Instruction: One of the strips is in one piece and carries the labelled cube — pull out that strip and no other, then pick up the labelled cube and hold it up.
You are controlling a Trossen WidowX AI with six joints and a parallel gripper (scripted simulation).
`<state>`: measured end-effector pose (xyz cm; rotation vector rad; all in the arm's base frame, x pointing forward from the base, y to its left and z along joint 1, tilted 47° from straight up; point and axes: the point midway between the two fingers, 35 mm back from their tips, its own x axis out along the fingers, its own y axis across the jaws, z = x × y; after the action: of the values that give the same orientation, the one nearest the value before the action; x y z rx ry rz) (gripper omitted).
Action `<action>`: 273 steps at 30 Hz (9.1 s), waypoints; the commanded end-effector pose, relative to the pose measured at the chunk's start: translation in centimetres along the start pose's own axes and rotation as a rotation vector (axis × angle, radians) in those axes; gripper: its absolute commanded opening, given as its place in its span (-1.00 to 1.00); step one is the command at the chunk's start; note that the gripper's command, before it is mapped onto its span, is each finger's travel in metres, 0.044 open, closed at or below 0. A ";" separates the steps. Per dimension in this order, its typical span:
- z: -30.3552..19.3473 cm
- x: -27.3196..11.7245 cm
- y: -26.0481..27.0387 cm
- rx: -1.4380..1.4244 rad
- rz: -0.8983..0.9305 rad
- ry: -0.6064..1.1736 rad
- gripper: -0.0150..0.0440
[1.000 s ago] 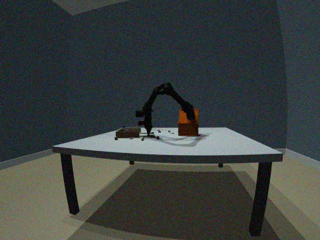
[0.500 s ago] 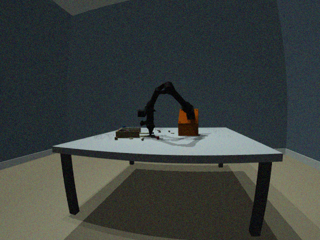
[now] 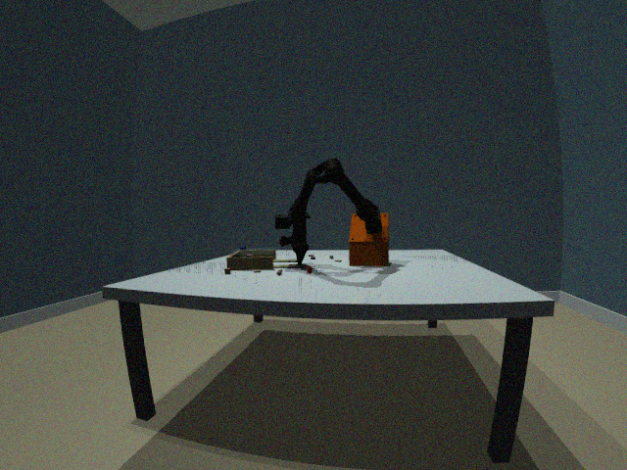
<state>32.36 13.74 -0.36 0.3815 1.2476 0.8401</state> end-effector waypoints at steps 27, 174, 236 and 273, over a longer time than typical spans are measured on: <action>-5.1 0.3 0.2 0.007 0.002 0.018 -0.49; -3.9 -5.0 -0.3 0.020 -0.001 0.018 1.00; 6.0 -1.4 -0.9 0.016 0.000 0.013 0.36; 2.6 -3.5 -0.6 0.014 -0.001 0.014 -0.49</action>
<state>36.09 12.23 1.97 0.3830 1.2693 0.8377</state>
